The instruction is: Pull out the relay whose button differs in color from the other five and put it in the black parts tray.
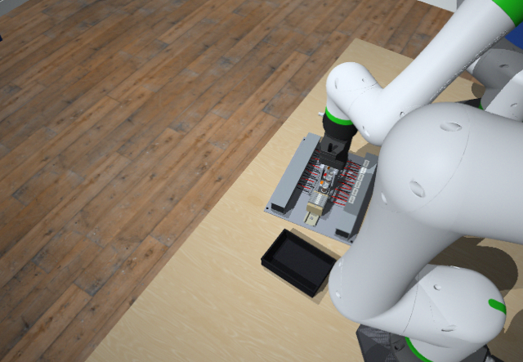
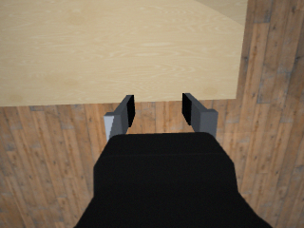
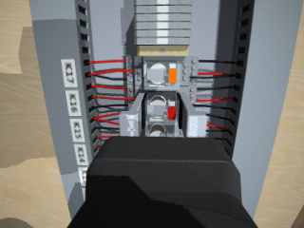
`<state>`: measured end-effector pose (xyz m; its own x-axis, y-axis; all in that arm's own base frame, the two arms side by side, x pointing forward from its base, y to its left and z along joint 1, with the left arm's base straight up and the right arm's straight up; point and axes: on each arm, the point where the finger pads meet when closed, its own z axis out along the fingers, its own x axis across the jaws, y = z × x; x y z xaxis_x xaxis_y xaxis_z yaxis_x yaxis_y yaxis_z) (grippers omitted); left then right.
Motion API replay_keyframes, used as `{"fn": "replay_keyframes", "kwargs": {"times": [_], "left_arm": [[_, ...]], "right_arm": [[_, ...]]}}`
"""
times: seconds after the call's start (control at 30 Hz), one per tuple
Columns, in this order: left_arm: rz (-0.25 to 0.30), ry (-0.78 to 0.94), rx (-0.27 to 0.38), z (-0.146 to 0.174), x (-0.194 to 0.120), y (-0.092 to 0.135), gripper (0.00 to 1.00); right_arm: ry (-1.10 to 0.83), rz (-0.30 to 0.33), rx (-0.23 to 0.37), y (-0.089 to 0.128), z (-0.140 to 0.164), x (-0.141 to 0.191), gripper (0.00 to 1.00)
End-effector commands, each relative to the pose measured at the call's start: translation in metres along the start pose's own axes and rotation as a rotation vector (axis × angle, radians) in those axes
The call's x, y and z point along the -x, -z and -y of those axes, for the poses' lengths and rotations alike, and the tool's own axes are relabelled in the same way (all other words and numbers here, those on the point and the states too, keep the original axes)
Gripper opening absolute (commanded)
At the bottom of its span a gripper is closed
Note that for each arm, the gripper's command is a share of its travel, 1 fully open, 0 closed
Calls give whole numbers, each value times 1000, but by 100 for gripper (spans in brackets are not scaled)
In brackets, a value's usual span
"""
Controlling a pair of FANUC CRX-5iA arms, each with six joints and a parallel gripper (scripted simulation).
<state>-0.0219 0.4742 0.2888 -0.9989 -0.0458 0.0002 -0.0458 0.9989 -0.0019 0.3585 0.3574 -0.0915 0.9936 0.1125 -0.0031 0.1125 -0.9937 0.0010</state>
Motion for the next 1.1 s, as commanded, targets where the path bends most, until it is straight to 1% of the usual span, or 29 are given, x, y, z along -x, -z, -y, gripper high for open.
{"fn": "replay_keyframes", "kwargs": {"times": [0.0, 0.2, 0.5, 0.77, 1.07], "left_arm": [[0, 0, 2, 0, 0, 1, 100], [0, 0, 2, 0, 0, 1, 100], [0, 0, 2, 0, 0, 1, 100], [0, 0, 2, 0, 0, 1, 100], [0, 0, 2, 0, 0, 1, 100]], "right_arm": [[0, -4, -1, 1, 0, 0, 0], [0, -5, -1, 1, 0, 0, 0], [0, -28, -1, 1, 0, 0, 0], [0, -31, -1, 1, 0, 0, 0], [0, -55, -1, 1, 0, 1, 0]]}}
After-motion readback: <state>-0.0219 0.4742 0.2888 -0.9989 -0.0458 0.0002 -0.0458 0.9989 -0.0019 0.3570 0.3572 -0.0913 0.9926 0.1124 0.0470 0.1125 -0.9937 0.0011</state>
